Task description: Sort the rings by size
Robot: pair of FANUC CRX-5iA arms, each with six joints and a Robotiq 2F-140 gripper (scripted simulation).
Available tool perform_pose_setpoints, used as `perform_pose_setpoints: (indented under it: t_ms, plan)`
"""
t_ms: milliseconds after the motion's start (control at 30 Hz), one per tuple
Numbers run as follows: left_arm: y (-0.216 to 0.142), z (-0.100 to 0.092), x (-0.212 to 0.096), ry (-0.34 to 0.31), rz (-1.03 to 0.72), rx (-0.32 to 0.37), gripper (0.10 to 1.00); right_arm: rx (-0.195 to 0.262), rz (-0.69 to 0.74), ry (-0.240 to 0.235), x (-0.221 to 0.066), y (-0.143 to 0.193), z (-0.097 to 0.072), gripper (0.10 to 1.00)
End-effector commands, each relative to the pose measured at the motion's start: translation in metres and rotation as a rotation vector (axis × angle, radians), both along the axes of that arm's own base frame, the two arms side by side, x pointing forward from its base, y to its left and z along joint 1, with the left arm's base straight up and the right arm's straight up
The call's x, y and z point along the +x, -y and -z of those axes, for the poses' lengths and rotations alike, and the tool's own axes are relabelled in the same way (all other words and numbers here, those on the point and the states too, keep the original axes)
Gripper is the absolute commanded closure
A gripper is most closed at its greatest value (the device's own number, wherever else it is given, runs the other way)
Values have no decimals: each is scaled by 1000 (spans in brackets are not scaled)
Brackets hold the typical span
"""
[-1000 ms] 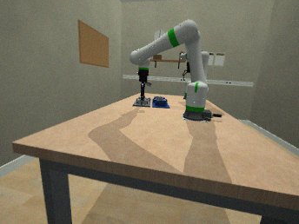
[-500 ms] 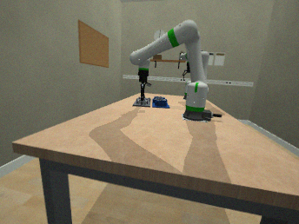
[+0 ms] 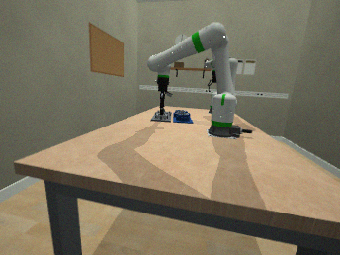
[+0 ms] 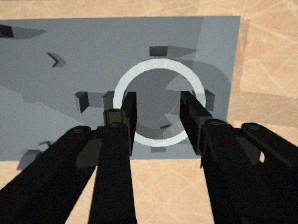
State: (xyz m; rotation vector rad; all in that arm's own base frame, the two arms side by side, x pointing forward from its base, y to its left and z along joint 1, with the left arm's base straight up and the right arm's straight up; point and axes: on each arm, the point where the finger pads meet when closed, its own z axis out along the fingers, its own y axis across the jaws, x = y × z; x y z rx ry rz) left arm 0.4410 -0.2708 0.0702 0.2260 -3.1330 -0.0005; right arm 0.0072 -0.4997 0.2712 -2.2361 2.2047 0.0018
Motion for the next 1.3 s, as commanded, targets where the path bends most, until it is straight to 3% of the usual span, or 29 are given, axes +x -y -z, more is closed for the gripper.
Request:
perform_pose_setpoints:
  t_ms: [0,167,333,367,467,533,600,933,1033,1267]
  plan:
    - [0,-7,0,0,0,0,751,-2,0,0,0,0,-1,98]
    - [0,-32,0,0,0,0,751,-2,0,0,0,0,-1,98]
    - [0,-37,0,0,0,0,751,-2,0,0,0,0,-1,98]
    - [1,-37,0,0,0,0,504,-2,0,0,0,0,-1,98]
    - [35,-37,-21,0,0,0,504,-2,0,0,0,0,-1,98]
    - [35,-37,-21,0,0,0,504,-2,0,0,0,0,-1,98]
    - [83,-36,-57,0,0,0,504,-2,0,0,0,0,-1,98]
    - [174,-30,-157,0,0,0,504,-2,0,0,0,0,-1,98]
    - [176,-14,-157,0,0,0,504,-2,0,0,0,0,-1,98]
    - [176,-9,-157,0,0,0,504,-2,0,0,0,0,-1,98]
